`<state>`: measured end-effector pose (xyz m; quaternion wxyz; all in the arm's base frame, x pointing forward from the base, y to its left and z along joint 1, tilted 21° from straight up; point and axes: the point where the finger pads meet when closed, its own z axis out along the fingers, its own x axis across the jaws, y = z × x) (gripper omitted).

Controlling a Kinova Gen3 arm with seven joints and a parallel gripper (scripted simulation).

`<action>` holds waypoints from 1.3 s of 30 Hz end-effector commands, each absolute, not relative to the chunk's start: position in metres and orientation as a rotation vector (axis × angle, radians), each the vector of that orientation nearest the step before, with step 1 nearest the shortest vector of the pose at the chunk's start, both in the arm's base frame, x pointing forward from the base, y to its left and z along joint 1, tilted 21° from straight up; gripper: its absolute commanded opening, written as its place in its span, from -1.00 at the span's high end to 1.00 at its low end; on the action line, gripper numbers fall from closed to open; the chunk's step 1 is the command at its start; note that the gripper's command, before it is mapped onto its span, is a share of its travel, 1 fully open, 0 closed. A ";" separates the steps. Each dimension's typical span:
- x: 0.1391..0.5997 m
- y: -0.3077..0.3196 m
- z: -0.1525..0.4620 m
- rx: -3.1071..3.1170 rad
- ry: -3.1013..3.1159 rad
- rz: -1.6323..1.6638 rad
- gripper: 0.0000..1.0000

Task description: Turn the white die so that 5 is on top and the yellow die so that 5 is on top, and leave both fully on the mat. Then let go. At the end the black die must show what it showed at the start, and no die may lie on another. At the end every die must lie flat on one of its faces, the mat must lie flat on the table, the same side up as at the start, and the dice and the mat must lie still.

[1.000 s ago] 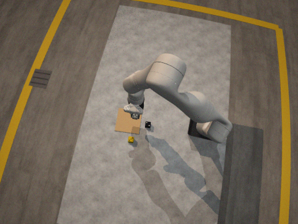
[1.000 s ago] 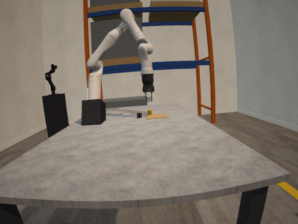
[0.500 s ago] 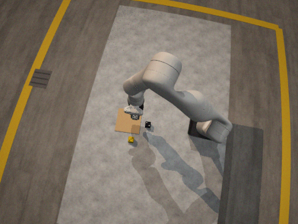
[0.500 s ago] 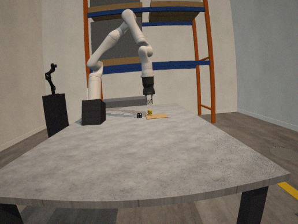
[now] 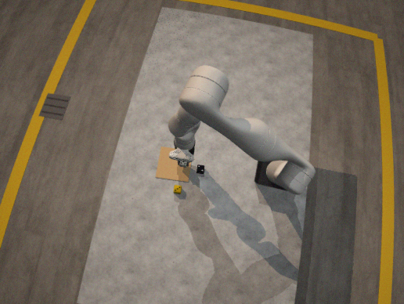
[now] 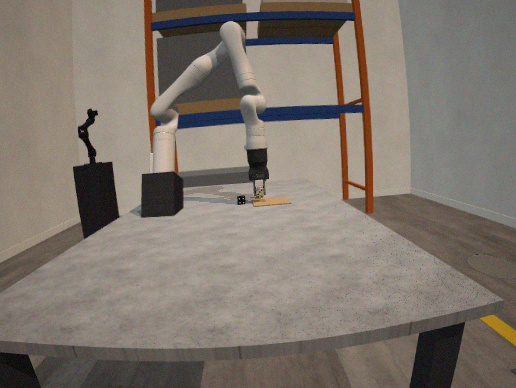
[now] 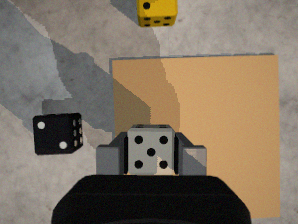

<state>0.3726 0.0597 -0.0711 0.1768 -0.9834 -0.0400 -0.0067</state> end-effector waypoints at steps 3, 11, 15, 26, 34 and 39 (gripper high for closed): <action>0.371 0.066 -0.086 -2.779 -0.119 -0.011 -0.14; 0.371 0.067 -0.090 -2.779 -0.119 -0.011 -0.14; 0.371 0.067 -0.090 -2.779 -0.119 -0.011 -0.14; 0.371 0.067 -0.090 -2.779 -0.119 -0.011 -0.14; 0.371 0.067 -0.090 -2.779 -0.119 -0.011 -0.14; 0.371 0.067 -0.090 -2.779 -0.119 -0.011 -0.14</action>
